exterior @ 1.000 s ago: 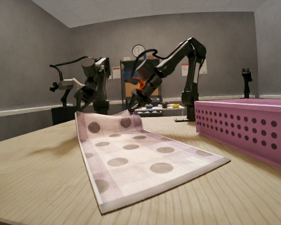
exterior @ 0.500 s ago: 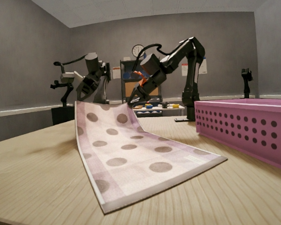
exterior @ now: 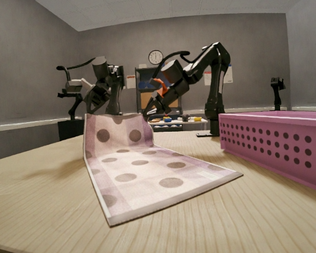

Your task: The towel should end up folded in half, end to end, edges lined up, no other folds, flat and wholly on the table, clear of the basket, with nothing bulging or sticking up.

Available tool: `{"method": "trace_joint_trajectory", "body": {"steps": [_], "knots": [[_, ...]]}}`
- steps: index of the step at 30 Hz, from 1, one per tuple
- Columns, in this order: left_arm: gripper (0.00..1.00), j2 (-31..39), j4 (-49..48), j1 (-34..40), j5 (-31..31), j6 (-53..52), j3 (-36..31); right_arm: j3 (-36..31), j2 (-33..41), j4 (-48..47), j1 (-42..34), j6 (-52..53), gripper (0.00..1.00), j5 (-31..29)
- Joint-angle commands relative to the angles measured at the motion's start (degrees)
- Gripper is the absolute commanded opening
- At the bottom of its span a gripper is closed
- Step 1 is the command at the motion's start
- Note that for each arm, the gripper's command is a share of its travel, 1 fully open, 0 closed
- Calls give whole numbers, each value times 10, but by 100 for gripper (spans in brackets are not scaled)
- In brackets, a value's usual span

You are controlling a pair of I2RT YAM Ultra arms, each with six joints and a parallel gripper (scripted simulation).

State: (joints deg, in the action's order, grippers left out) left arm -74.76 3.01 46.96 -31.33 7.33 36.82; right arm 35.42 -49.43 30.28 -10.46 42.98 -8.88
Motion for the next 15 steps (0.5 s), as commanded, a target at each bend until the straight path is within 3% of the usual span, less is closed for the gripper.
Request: {"method": "trace_joint_trajectory", "body": {"steps": [1,6,7,9,13,14,15], "knots": [[0,36,-45,23,97,103,-23,27,-31,-50,19,-66,0,48],[0,41,-50,37,123,116,-5,30,-21,-53,25,-71,0,60],[0,17,-55,-26,127,109,-22,48,-102,-93,-6,-90,0,79],[0,51,-71,28,221,185,-46,58,-117,-94,29,-134,0,117],[0,48,-74,45,256,203,-23,67,-136,-98,34,-139,0,129],[0,29,-42,0,263,192,-21,94,-186,-116,-7,-121,0,103],[0,28,-42,0,264,192,-20,96,-189,-117,-7,-121,0,104]]}}
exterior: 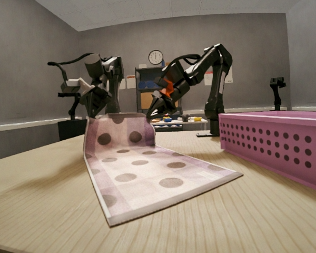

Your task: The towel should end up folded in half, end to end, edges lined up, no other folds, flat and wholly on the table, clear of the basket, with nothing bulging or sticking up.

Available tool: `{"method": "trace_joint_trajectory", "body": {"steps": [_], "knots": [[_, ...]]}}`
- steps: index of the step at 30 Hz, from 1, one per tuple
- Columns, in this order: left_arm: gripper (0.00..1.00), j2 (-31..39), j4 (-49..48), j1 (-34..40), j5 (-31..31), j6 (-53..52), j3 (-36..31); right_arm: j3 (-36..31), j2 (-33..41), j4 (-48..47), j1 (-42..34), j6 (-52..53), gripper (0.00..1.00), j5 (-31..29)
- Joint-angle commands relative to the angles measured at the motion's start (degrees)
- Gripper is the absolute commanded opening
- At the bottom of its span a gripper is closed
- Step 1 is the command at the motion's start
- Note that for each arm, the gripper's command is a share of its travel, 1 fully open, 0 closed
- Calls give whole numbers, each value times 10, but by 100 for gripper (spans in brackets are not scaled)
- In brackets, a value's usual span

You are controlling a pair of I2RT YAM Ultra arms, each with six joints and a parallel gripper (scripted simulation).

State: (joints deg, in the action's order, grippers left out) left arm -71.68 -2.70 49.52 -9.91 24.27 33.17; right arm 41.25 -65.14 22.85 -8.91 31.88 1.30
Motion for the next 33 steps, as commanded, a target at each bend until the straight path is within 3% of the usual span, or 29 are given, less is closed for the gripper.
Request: {"method": "trace_joint_trajectory", "body": {"steps": [1,2,3,8,9,12,14,20,21,22,26,27,33], "knots": [[0,-5,15,-26,50,23,19,40,-36,-44,-22,-10,0,3],[0,-8,15,-27,50,22,20,42,-40,-46,-22,-11,0,1],[0,-12,29,-94,-19,-34,28,66,-79,-72,-58,54,0,-47],[0,-21,32,-99,-28,-40,36,78,-98,-77,-54,54,0,-58],[0,-23,42,-160,-69,-83,40,104,-142,-101,-88,102,0,-87],[0,-29,48,-165,-77,-90,46,113,-153,-101,-90,104,0,-96],[0,-40,62,-211,-96,-115,56,149,-205,-114,-106,123,0,-114],[0,-56,71,-244,-98,-132,68,183,-257,-136,-120,133,0,-124],[0,-66,59,-256,-58,-115,72,200,-292,-159,-106,109,0,-94],[0,-63,46,-236,-34,-87,70,201,-294,-159,-106,109,0,-95],[0,-66,59,-233,-32,-87,71,206,-278,-159,-110,110,0,-104],[0,-86,45,-262,-14,-84,82,234,-336,-169,-106,100,0,-82],[0,-118,49,-283,-14,-105,103,269,-384,-181,-123,109,0,-82]]}}
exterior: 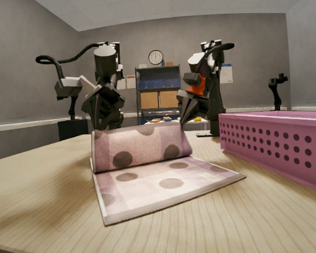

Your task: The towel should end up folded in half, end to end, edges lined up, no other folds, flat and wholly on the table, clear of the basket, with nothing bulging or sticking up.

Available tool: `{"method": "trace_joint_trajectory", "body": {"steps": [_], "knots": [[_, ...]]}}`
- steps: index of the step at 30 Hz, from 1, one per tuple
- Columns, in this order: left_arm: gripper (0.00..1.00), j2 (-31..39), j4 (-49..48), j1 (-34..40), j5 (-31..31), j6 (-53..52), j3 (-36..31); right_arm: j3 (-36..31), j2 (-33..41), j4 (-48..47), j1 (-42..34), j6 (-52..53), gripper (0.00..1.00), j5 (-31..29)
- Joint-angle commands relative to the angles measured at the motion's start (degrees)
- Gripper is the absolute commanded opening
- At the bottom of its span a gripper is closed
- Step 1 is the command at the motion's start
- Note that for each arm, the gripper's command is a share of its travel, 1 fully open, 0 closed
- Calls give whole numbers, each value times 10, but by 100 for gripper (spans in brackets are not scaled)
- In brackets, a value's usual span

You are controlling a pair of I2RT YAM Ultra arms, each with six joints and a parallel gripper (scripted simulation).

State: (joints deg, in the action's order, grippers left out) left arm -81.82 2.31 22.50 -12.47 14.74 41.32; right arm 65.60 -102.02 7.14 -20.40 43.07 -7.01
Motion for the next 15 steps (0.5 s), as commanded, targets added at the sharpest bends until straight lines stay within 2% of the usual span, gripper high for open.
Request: {"method": "trace_joint_trajectory", "body": {"steps": [1,2,5,6,11,12,15], "knots": [[0,-19,2,-13,12,-9,23,28,-17,-24,-7,-3,0,-2],[0,-40,-11,-30,15,-7,34,59,-55,-20,-10,-11,0,8],[0,-45,-4,-30,15,-7,38,68,-61,-17,-3,-11,0,0],[0,-66,4,-42,18,-12,53,85,-91,-28,0,-15,0,17],[0,-68,4,-38,18,-12,57,89,-72,-26,-1,-15,0,7],[0,-90,6,-53,8,-19,73,118,-124,-6,-13,3,0,2],[0,-92,7,-53,13,-19,75,123,-127,-13,-13,0,0,2]]}}
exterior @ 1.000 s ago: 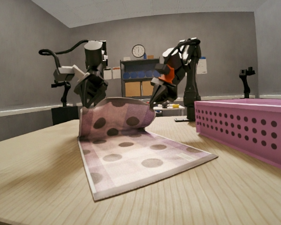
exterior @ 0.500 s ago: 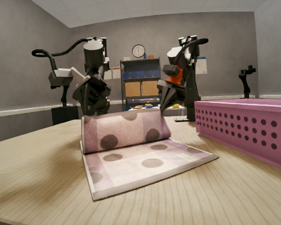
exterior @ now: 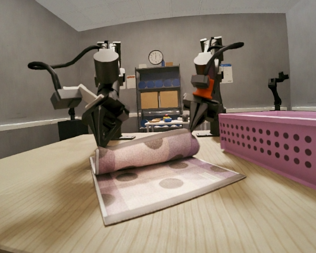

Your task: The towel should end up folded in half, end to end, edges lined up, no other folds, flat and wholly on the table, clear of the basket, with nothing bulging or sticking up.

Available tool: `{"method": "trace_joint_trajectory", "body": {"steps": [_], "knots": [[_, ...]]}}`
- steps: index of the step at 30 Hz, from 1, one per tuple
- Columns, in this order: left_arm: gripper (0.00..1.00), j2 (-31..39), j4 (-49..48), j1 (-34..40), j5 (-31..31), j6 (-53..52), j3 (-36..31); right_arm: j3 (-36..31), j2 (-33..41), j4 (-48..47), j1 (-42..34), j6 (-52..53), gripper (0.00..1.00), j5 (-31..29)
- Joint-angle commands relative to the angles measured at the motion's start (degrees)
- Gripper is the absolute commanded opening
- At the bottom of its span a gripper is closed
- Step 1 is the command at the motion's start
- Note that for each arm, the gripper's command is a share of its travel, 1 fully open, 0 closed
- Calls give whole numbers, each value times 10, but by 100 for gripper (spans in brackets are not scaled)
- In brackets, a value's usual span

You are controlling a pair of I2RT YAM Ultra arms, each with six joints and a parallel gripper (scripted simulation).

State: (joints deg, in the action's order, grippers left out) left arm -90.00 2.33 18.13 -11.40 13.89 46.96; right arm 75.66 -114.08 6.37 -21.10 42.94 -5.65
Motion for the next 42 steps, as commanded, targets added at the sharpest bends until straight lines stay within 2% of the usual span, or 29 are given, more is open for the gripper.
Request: {"method": "trace_joint_trajectory", "body": {"steps": [1,7,10,11,14,15,19,22,23,27,28,29,30,36,37,40,41,42], "knots": [[0,-30,-12,-21,-8,-21,33,50,-33,3,1,3,0,-13],[0,-51,8,-25,13,-17,51,79,-56,4,7,-7,0,-10],[0,-51,8,-25,13,-17,51,79,-35,4,7,-6,0,-10],[0,-65,6,-26,24,-13,61,97,-72,6,-2,-9,0,-11],[0,-66,6,-26,24,-13,62,100,-74,1,-2,-9,0,-11],[0,-82,4,-39,2,-24,75,120,-91,9,-10,6,0,-20],[0,-99,8,-49,-4,-33,92,142,-110,-4,-10,14,0,-22],[0,-101,9,-49,-4,-33,95,145,-103,-2,-3,14,0,-22],[0,-121,20,-61,-12,-50,118,176,-136,18,-15,20,0,-32],[0,-123,22,-61,-12,-50,121,180,-138,22,-15,20,0,-33],[0,-114,18,-55,-8,-47,112,183,-119,24,-9,15,0,-33],[0,-141,11,-66,-13,-58,128,202,-159,22,-13,24,0,-37],[0,-141,8,-66,-13,-58,129,202,-158,13,-12,24,0,-37],[0,-161,24,-68,6,-55,144,220,-170,9,-11,9,0,-34],[0,-176,30,-74,8,-62,153,243,-192,37,-18,14,0,-33],[0,-178,31,-73,9,-62,155,246,-173,40,-15,14,0,-33],[0,-185,30,-76,21,-46,160,259,-208,35,-15,11,0,-26],[0,-186,30,-76,21,-46,160,259,-208,25,-16,12,0,-28]]}}
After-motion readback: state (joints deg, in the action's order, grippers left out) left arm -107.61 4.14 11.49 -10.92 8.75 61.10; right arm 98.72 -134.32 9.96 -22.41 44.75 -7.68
